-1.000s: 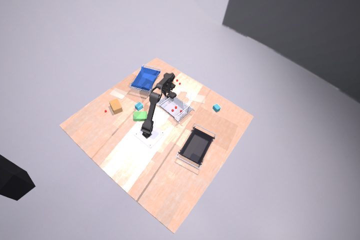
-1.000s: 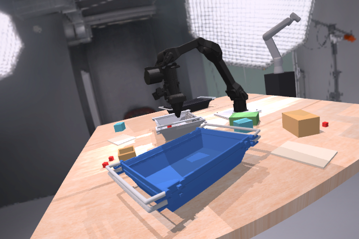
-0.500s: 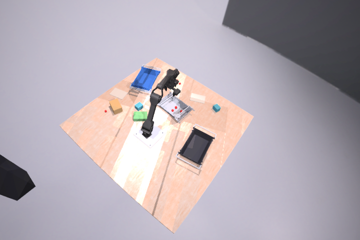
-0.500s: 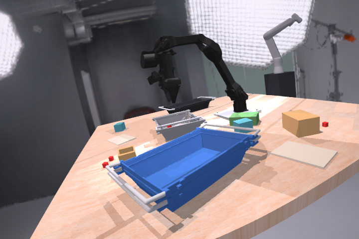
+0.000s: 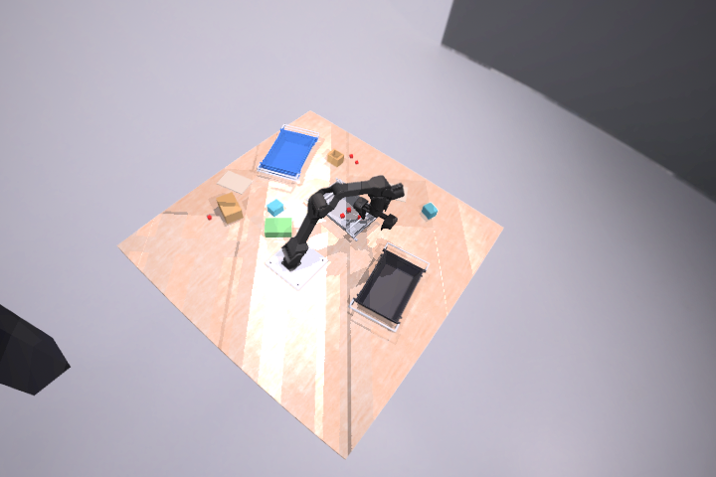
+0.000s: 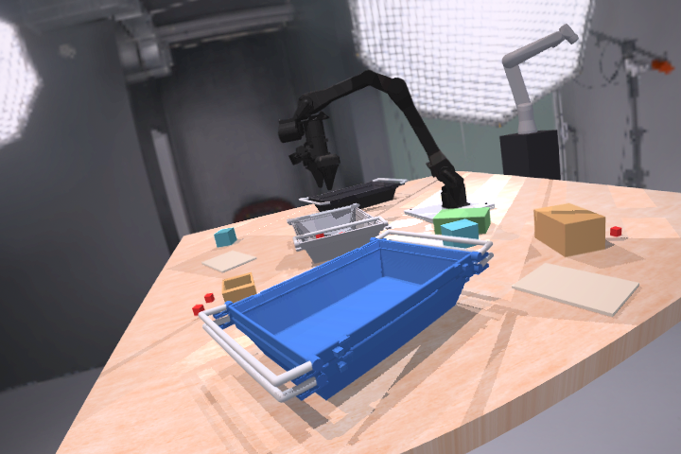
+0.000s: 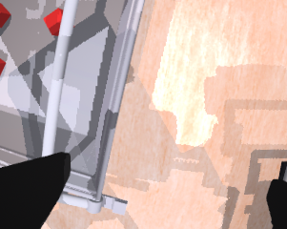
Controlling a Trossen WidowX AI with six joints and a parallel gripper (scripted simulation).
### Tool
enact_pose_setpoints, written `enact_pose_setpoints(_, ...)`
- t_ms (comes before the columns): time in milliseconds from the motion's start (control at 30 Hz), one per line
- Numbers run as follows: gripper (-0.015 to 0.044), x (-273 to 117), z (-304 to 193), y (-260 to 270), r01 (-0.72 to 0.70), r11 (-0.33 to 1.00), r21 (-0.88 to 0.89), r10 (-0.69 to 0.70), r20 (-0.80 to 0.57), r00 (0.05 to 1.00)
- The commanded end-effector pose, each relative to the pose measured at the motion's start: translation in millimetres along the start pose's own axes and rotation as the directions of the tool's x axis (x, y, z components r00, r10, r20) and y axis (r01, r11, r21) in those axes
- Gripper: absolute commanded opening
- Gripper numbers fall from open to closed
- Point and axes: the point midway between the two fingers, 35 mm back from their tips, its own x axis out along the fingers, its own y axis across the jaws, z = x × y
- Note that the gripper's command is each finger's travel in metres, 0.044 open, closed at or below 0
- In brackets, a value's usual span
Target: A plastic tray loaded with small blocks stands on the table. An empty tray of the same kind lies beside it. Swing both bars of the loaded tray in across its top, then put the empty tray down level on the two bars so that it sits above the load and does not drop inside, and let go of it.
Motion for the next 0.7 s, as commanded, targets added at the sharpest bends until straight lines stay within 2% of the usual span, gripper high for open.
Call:
enact_pose_setpoints(0,0.044,6.4,-49.7,-49.3,0.001,0.999,-0.036,-0.001,-0.01,1.0)
enact_pose_setpoints(300,0.044,19.2,-172.2,-117.3,0.001,0.995,-0.104,-0.005,-0.031,1.0)
enact_pose_setpoints(667,0.044,29.4,-174.7,-119.4,0.001,0.994,-0.105,-0.005,-0.031,1.0)
